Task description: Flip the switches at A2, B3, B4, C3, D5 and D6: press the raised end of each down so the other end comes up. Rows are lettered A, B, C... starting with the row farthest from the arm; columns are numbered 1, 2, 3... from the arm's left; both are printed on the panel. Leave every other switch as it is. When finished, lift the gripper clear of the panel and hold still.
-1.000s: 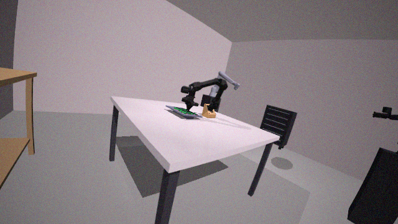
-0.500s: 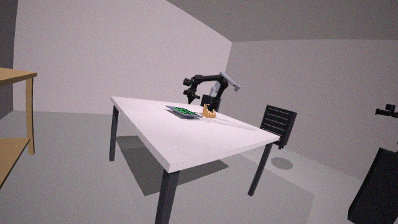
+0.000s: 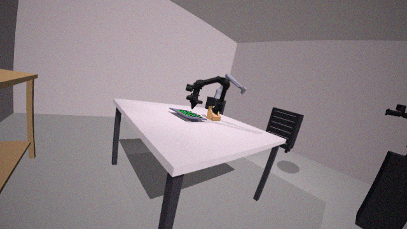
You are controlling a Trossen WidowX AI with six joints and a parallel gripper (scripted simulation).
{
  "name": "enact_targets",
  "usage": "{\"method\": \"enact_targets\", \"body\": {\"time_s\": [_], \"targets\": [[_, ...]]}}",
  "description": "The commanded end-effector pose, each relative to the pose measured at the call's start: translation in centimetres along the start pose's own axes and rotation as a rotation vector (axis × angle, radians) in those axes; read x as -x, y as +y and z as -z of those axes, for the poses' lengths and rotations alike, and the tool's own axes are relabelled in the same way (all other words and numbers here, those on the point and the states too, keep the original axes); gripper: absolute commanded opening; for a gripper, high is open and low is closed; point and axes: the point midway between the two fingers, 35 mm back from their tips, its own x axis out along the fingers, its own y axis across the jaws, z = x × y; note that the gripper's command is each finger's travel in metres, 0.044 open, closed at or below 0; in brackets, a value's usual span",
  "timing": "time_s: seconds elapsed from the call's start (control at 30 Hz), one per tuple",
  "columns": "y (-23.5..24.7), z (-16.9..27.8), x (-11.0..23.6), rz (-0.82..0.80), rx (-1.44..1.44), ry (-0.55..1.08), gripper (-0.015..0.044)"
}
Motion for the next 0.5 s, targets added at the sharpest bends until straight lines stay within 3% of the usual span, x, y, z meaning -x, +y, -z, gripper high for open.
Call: {"method": "enact_targets", "body": {"time_s": [0.0,0.47], "targets": [[-0.1,0.1,-0.5,-0.003,-0.007,-0.001,0.0000],[-0.1,0.0,-2.5,-0.004,-0.007,-0.002,0.0000]]}}
